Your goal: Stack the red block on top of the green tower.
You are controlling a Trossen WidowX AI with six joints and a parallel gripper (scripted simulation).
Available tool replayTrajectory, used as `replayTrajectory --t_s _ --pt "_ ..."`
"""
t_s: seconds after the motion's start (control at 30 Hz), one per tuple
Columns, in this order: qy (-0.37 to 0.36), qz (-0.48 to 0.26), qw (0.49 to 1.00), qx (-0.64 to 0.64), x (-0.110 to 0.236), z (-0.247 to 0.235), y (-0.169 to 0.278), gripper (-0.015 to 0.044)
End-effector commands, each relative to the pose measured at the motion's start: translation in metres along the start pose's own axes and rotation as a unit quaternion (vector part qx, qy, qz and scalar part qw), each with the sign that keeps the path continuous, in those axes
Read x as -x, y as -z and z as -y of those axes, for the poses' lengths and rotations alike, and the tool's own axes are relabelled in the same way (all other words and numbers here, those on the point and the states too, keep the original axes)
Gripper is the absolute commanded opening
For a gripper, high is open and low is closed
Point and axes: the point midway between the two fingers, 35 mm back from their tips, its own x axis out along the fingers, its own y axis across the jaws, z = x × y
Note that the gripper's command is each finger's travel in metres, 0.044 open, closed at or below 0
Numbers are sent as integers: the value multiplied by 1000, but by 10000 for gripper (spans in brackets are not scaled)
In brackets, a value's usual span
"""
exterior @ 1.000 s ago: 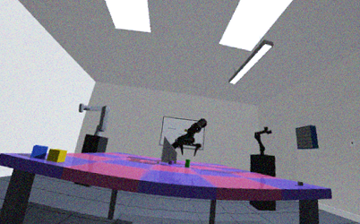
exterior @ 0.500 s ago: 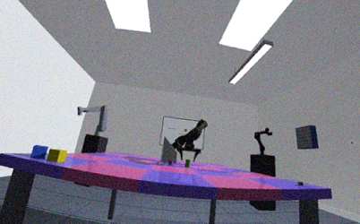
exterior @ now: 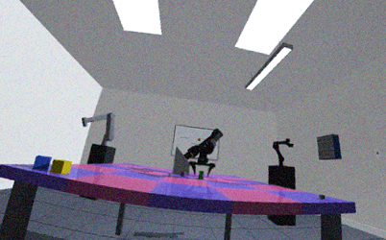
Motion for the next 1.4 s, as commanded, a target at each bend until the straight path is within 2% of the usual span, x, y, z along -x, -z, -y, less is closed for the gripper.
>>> replayTrajectory --t_s 0.0,0.5,0.9,1.13,1.23,1.37 --pt "2 -1 1000 -4 -6 2 1 440" --pt "2 -1 1000 -4 -9 2 2 440" --pt "2 -1 1000 -4 -9 2 2 125" --pt "2 -1 1000 -4 -9 2 2 78" --pt "3 -1 1000 -4 -4 2 1 0" --pt "3 0 1000 -4 10 2 1 0"
